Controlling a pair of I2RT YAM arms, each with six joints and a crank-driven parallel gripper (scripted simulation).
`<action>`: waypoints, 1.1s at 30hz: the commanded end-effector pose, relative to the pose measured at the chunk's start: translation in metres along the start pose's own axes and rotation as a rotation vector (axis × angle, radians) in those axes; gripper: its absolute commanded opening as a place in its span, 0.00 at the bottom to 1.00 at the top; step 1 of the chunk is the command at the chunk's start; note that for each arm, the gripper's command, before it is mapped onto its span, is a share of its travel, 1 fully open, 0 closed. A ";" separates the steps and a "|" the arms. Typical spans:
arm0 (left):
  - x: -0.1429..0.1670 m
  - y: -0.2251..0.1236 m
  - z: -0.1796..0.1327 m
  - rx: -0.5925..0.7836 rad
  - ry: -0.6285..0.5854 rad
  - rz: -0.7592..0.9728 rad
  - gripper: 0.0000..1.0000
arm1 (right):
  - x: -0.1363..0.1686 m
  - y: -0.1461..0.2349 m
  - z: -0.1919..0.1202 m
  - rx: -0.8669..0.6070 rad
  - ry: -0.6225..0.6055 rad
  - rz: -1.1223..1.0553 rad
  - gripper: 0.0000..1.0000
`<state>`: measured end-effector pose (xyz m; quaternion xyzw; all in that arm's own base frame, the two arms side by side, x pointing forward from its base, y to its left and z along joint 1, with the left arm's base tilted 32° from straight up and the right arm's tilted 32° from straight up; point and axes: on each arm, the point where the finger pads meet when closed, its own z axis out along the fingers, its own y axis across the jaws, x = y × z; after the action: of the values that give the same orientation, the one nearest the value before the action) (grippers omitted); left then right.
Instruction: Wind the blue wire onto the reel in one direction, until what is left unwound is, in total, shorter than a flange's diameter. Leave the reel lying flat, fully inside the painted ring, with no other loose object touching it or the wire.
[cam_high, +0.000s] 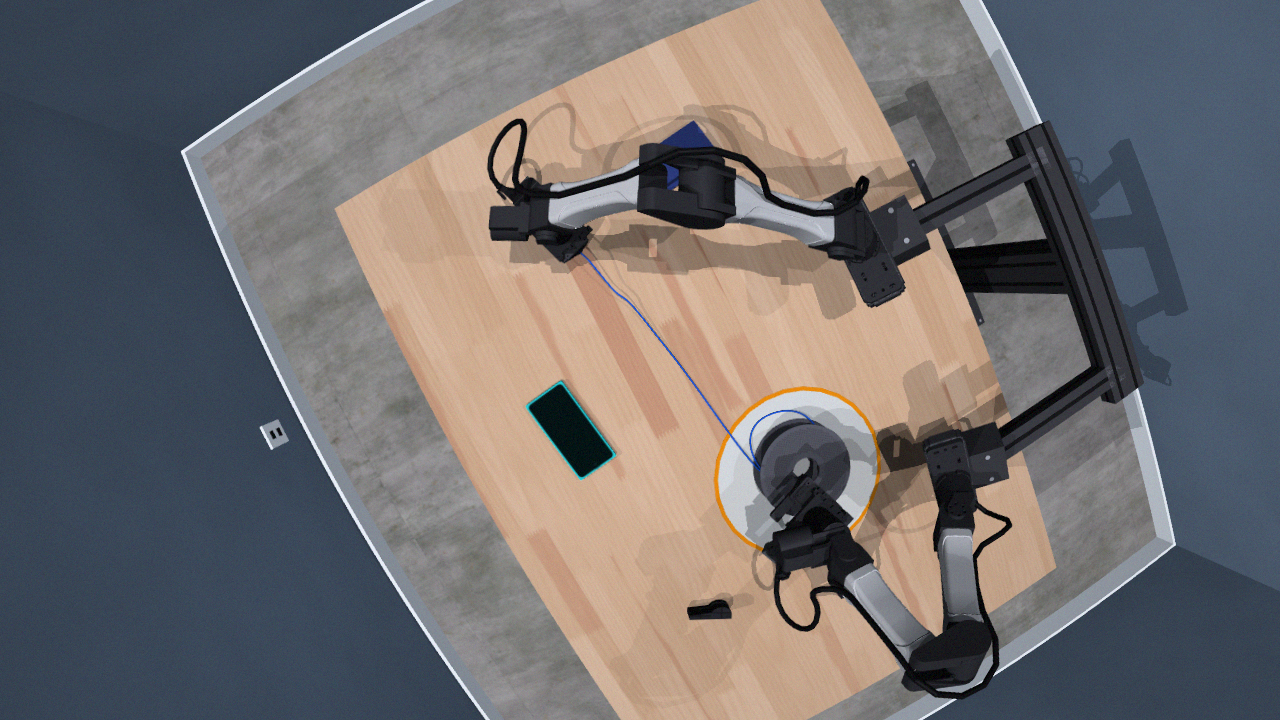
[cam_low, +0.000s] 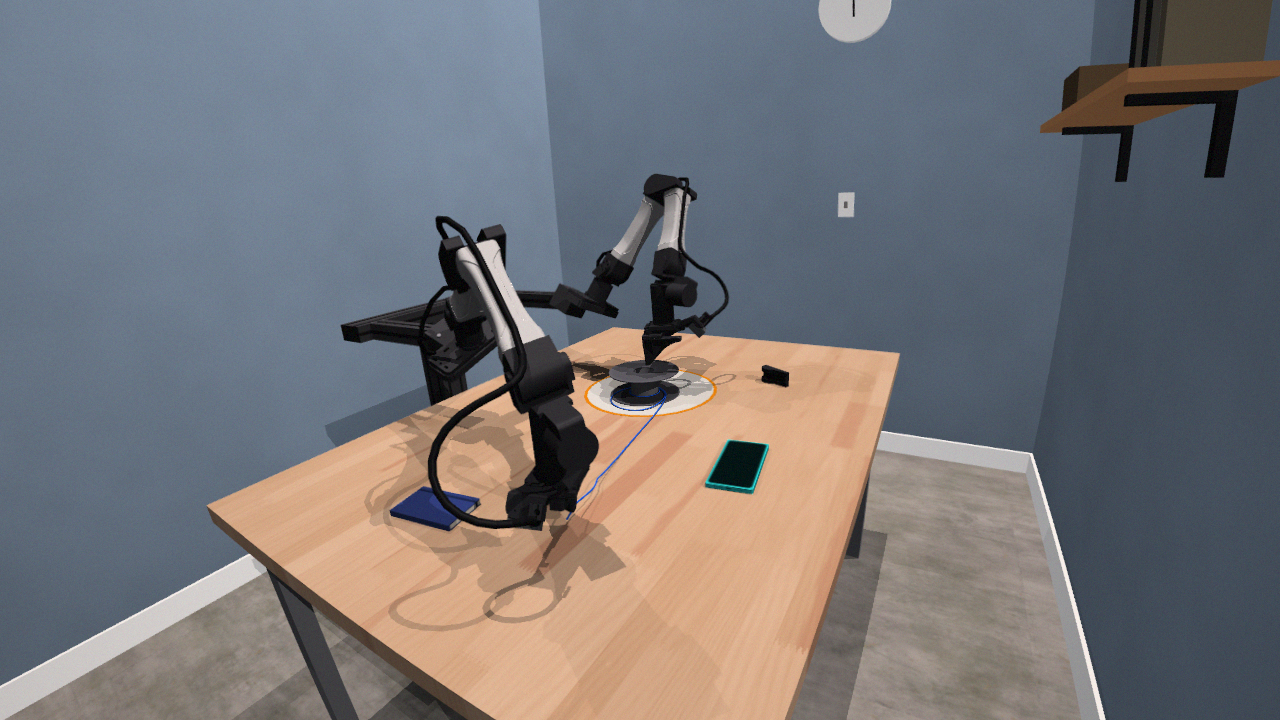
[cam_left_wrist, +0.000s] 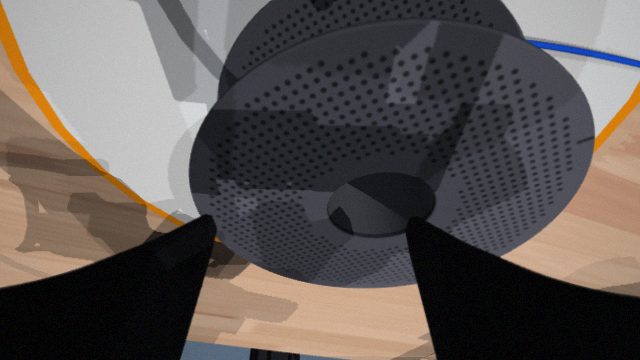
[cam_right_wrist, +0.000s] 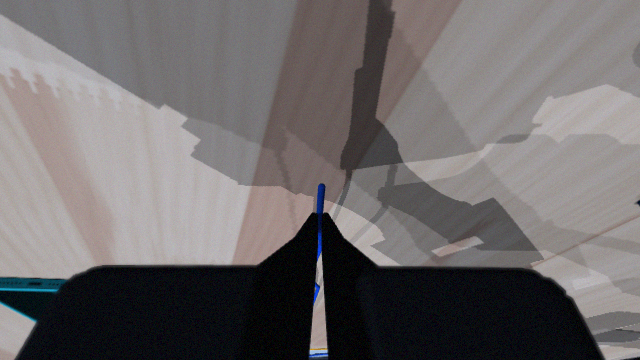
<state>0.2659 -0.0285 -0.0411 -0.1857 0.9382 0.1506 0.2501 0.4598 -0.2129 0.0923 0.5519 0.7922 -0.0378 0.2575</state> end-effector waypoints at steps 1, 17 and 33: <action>-0.014 -0.005 -0.002 0.012 0.008 0.346 0.97 | -0.012 0.005 -0.014 -0.022 -0.030 0.009 0.00; -0.030 -0.069 -0.004 0.041 -0.033 1.249 0.97 | -0.009 0.004 -0.012 -0.022 -0.030 0.009 0.00; -0.019 -0.094 -0.005 0.044 -0.021 2.193 0.97 | -0.007 0.005 -0.011 -0.022 -0.030 0.012 0.00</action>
<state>0.3151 -0.1031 -0.0484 0.6617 0.6965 0.2758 0.0323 0.4580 -0.2120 0.0893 0.5526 0.7930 -0.0384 0.2537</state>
